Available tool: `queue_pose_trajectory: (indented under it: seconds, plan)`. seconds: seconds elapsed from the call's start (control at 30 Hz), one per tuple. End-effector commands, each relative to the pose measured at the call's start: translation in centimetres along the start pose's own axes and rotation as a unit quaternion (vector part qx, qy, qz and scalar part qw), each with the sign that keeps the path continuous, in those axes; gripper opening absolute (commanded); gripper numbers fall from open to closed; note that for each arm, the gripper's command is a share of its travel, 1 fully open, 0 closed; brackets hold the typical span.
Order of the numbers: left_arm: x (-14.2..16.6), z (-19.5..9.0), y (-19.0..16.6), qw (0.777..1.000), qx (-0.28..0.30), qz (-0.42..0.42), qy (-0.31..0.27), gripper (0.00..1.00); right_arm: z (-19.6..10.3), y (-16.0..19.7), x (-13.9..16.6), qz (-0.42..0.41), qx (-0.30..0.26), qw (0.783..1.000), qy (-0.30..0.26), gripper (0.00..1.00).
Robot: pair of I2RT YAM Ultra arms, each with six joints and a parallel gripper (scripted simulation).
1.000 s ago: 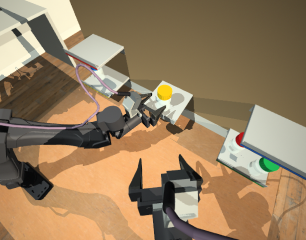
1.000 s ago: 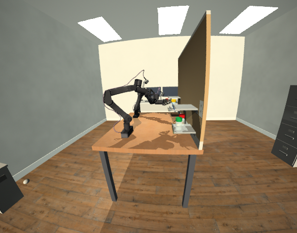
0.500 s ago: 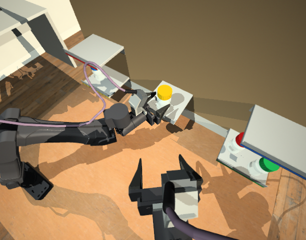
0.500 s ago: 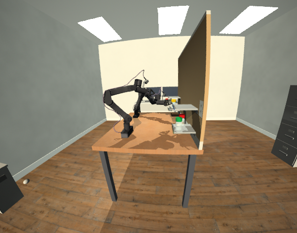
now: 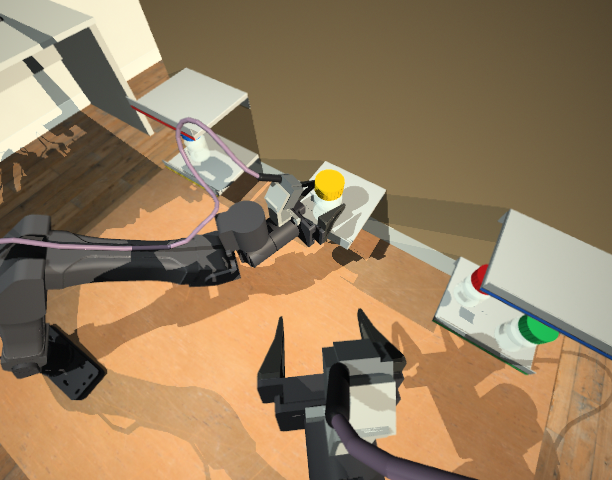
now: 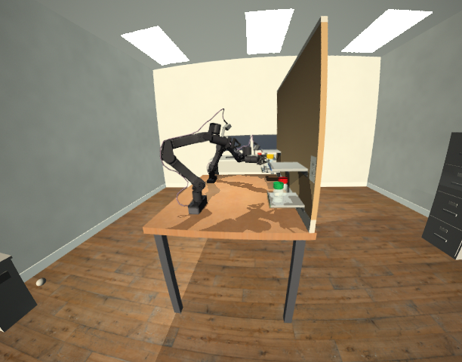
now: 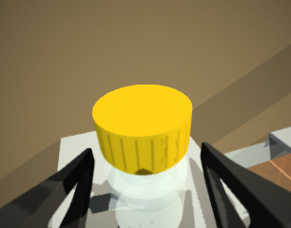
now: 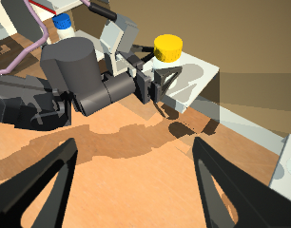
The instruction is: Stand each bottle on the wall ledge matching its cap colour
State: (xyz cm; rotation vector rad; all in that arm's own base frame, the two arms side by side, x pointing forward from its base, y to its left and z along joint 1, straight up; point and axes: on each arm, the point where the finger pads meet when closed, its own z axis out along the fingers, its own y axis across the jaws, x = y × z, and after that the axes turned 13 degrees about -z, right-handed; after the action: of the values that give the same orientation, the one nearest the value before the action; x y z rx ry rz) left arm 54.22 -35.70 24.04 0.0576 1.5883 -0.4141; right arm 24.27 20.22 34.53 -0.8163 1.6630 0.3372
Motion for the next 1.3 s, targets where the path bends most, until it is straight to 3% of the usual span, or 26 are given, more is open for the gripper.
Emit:
queue_pose_trajectory:
  seconds: [0.0,0.07,0.1,0.2,0.33,0.73,0.8,0.87,0.93,1.07,1.27]
  plan:
    - [-1.8,0.4,0.0,1.0,0.004,-0.003,-0.01,0.81,-0.7,-0.2,-0.6,0.0,0.006,1.0,-0.012,0.89]
    - [-1.8,0.4,0.0,1.0,0.004,-0.003,-0.01,0.81,-0.7,-0.2,-0.6,0.0,0.006,1.0,-0.012,0.89]
    - [-1.8,0.4,0.0,1.0,0.004,-0.003,-0.01,0.72,-0.7,-0.2,-0.6,0.0,0.006,1.0,-0.012,0.89]
    - [-1.6,0.2,-0.2,1.0,0.003,-0.003,-0.011,0.68,-0.7,-0.2,-0.6,0.0,0.006,1.0,-0.012,0.89]
    - [-1.6,0.2,-0.2,1.0,0.003,-0.003,-0.011,0.68,-0.7,-0.2,-0.6,0.0,0.006,1.0,-0.012,0.89]
    - [-1.9,0.0,-0.3,1.0,0.004,-0.004,-0.014,0.51,-0.7,-0.2,-0.6,0.0,0.006,1.0,-0.012,0.89]
    - [-1.9,0.0,-0.3,1.0,0.004,-0.004,-0.014,0.28,-0.7,-0.2,-0.6,0.0,0.006,1.0,-0.012,0.89]
    - [-1.9,0.0,-0.3,1.0,0.004,-0.004,-0.014,0.28,-0.7,-0.2,-0.6,0.0,0.006,1.0,-0.012,0.89]
    - [-2.1,-0.2,-0.4,1.0,0.004,-0.005,-0.016,0.06,-0.7,-0.2,-0.6,0.0,0.006,1.0,-0.012,0.89]
    - [-3.1,-0.1,-0.6,1.0,0.004,-0.005,-0.015,0.51,-0.7,-0.2,-0.6,0.0,0.006,1.0,-0.012,0.89]
    - [-7.7,-0.3,-1.6,1.0,0.004,-0.005,-0.015,0.51,-0.7,-0.2,-0.6,0.0,0.006,1.0,-0.012,0.89]
